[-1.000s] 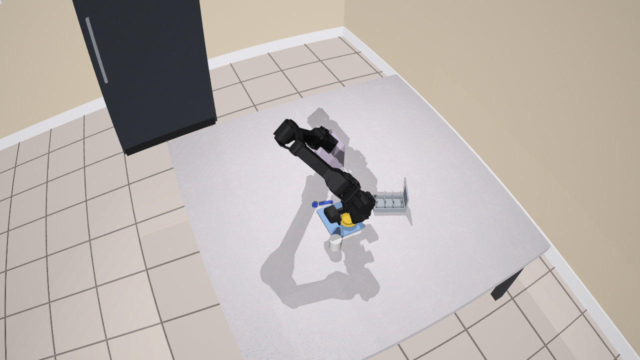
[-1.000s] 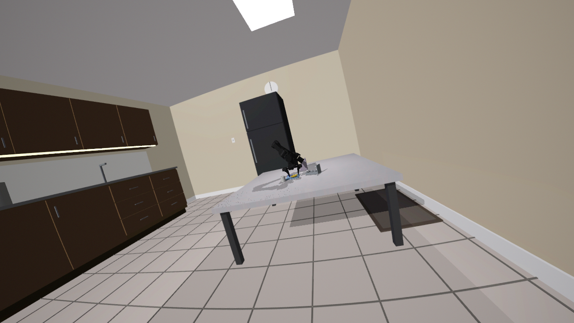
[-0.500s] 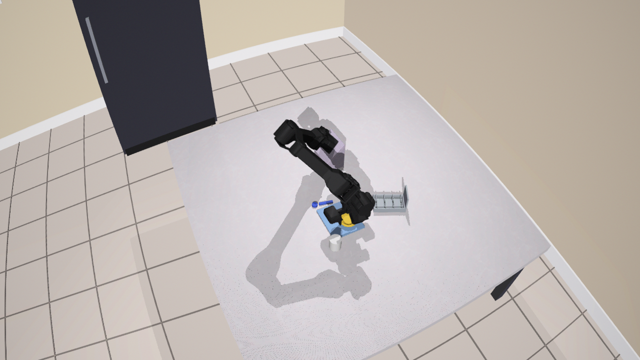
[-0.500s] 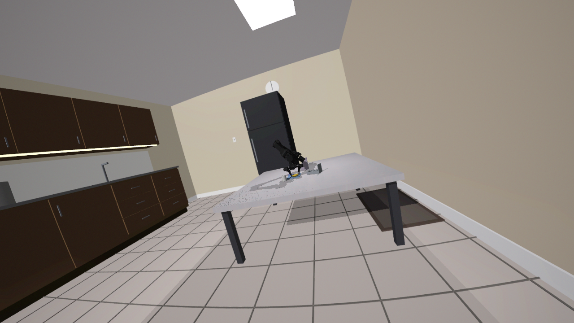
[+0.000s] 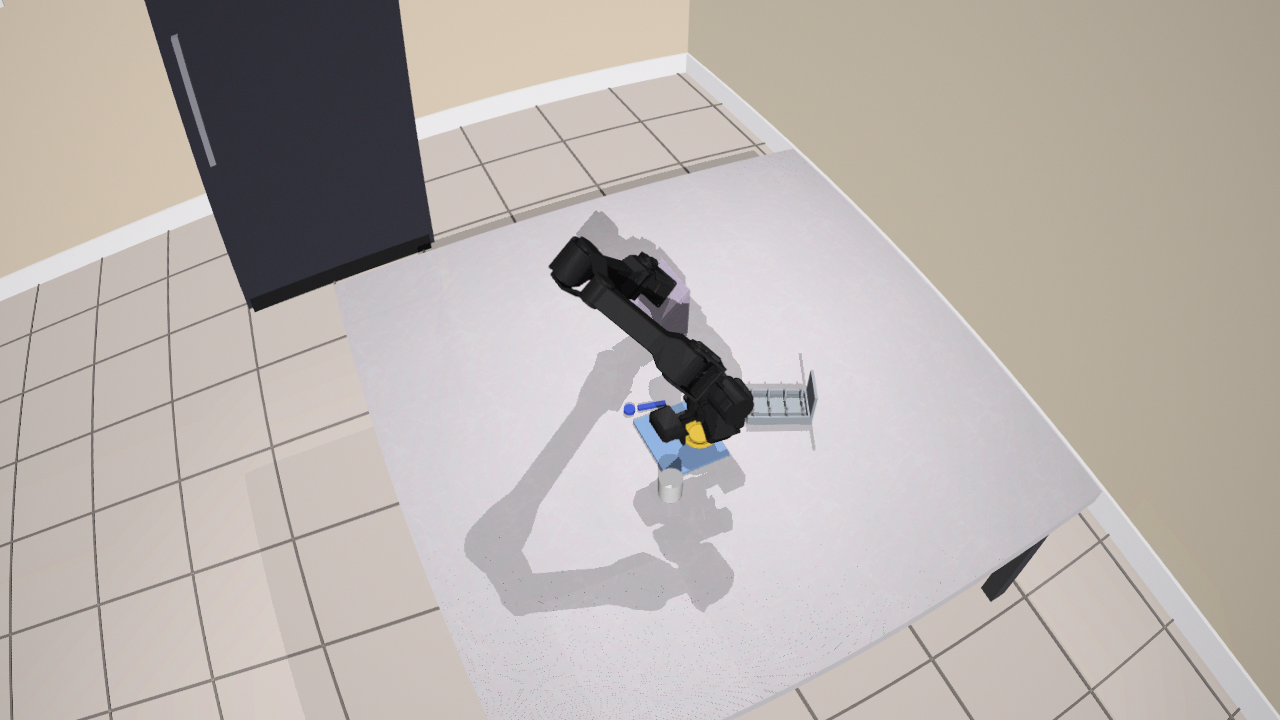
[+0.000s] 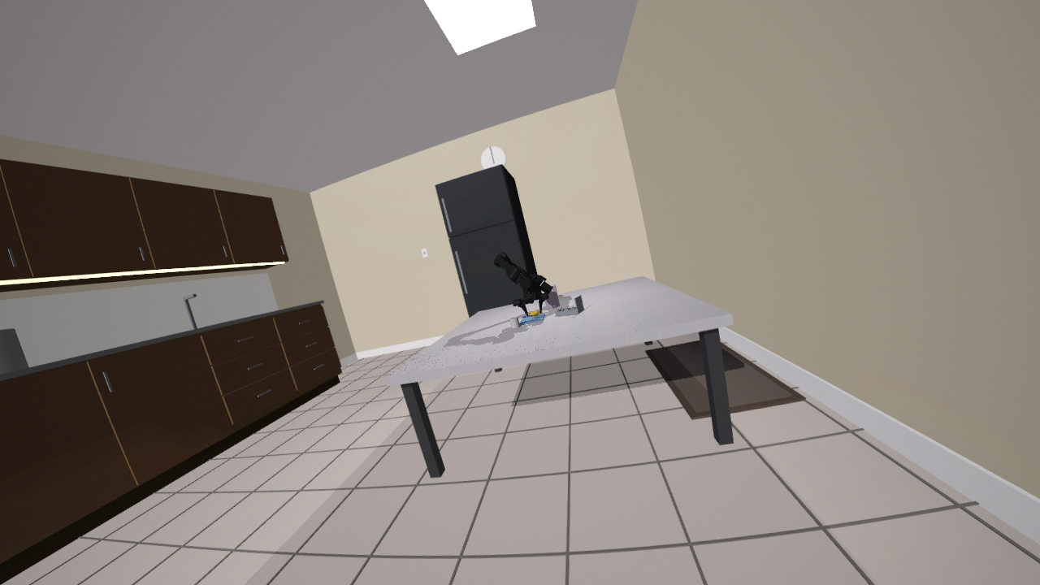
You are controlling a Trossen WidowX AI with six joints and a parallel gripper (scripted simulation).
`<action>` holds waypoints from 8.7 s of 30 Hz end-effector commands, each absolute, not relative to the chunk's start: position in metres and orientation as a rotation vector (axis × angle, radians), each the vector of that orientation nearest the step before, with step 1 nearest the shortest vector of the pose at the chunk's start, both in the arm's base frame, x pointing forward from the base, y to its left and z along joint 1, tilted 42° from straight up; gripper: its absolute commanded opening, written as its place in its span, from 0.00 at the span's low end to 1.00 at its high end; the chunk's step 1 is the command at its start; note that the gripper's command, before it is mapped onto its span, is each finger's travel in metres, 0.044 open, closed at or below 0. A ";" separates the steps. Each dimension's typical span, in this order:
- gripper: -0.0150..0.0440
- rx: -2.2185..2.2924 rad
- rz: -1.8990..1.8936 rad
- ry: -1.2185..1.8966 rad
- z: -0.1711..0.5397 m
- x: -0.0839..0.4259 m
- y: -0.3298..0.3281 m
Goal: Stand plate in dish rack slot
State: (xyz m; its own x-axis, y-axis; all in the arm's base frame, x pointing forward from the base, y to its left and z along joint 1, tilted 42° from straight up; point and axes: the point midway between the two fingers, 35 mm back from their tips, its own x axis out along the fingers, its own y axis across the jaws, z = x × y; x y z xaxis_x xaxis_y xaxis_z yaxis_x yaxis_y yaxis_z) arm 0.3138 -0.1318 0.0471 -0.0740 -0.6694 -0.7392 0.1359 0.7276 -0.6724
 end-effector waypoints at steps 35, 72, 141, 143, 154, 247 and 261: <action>0.25 -0.447 -0.704 1.500 0.155 0.337 -0.028; 0.25 -0.069 -0.726 1.619 0.045 0.277 0.033; 0.25 -0.329 0.827 0.946 -0.020 0.273 -0.039; 0.25 -0.363 0.840 0.894 -0.019 0.272 -0.042; 0.25 -0.584 0.871 0.609 -0.011 0.268 -0.055; 0.93 -0.690 0.869 0.498 -0.049 0.297 -0.037; 0.93 -0.687 0.864 0.495 0.037 0.316 0.036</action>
State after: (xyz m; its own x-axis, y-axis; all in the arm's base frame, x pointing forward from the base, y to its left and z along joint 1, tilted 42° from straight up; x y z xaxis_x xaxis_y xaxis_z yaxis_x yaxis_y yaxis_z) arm 0.3147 0.0330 0.0322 0.5612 0.5256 -0.6394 -0.8213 0.4490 -0.3519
